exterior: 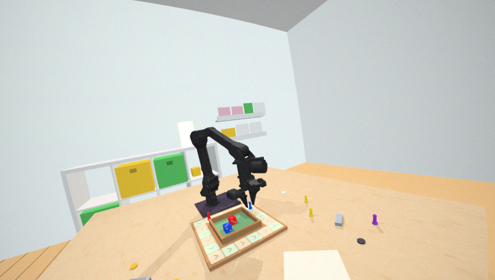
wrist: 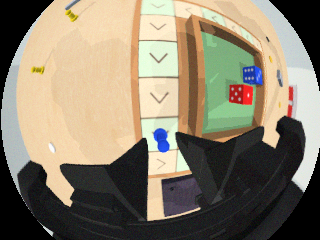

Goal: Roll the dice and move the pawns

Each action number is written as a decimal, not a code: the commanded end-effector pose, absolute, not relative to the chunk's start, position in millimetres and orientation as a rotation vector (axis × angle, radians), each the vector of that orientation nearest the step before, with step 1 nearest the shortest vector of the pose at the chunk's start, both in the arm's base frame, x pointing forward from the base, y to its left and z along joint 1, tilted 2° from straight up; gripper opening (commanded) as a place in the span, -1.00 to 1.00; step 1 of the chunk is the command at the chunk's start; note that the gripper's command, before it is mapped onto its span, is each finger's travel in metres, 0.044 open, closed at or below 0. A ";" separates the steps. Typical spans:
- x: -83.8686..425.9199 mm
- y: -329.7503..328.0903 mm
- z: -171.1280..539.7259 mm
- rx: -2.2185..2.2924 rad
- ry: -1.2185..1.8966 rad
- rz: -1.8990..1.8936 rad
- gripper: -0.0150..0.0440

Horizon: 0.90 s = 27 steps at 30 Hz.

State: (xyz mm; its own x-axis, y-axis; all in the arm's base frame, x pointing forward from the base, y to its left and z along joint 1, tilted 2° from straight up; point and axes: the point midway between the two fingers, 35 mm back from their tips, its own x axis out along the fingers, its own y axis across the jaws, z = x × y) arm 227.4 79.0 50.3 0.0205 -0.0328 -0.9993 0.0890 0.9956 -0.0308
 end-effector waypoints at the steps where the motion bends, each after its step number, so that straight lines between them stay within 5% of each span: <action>1: 227.8 79.3 53.1 0.045 1.546 -0.094 0.40; 8: 226.9 80.7 100.4 0.045 1.556 -0.096 1.00; 27: 179.1 -11.3 176.2 0.110 1.554 -0.174 1.00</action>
State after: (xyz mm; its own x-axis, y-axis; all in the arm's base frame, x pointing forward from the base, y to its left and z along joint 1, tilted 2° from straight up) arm 177.5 -12.7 177.6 0.0103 -0.0438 -0.9990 0.1804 0.9827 -0.0412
